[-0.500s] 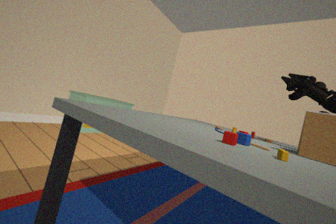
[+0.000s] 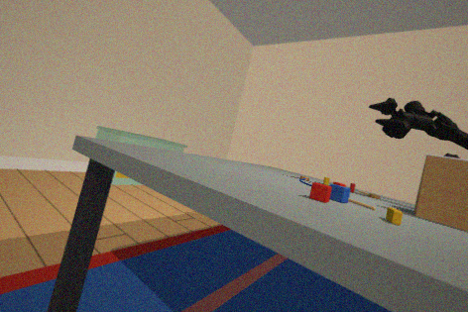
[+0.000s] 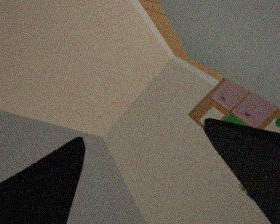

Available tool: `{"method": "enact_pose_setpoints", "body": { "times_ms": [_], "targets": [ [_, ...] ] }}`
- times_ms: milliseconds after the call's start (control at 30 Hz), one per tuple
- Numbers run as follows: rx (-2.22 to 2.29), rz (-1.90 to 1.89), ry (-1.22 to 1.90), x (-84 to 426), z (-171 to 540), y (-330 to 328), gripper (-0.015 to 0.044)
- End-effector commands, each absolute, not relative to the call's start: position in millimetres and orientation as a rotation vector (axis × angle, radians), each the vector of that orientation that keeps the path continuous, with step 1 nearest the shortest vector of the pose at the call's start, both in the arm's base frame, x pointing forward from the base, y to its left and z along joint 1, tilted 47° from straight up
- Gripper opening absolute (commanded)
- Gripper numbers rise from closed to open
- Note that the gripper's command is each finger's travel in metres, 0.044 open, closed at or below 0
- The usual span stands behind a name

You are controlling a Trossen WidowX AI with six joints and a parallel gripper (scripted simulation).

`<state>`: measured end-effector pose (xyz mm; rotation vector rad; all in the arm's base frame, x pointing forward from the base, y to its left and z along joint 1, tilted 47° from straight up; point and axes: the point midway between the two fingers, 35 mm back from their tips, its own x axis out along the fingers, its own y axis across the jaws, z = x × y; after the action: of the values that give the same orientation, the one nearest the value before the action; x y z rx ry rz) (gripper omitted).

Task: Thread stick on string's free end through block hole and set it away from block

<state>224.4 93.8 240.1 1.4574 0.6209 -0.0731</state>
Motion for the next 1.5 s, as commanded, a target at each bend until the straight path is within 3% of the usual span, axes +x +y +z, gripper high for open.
{"method": "enact_pose_setpoints", "body": {
  "times_ms": [0, 467, 867, 1467],
  "targets": [
    [1.070, -0.162, 0.681, 246.0, 211.4, 87.4, 0.0440],
    [-0.505, -0.080, 1.237, 283.5, 86.4, 49.2, 0.0440],
    [-1.712, 0.697, 1.783, 280.7, -2.6, 12.1, 0.0440],
    [-1.769, 0.764, 1.808, 279.9, -7.2, 10.0, 0.0440]
  ]
}}
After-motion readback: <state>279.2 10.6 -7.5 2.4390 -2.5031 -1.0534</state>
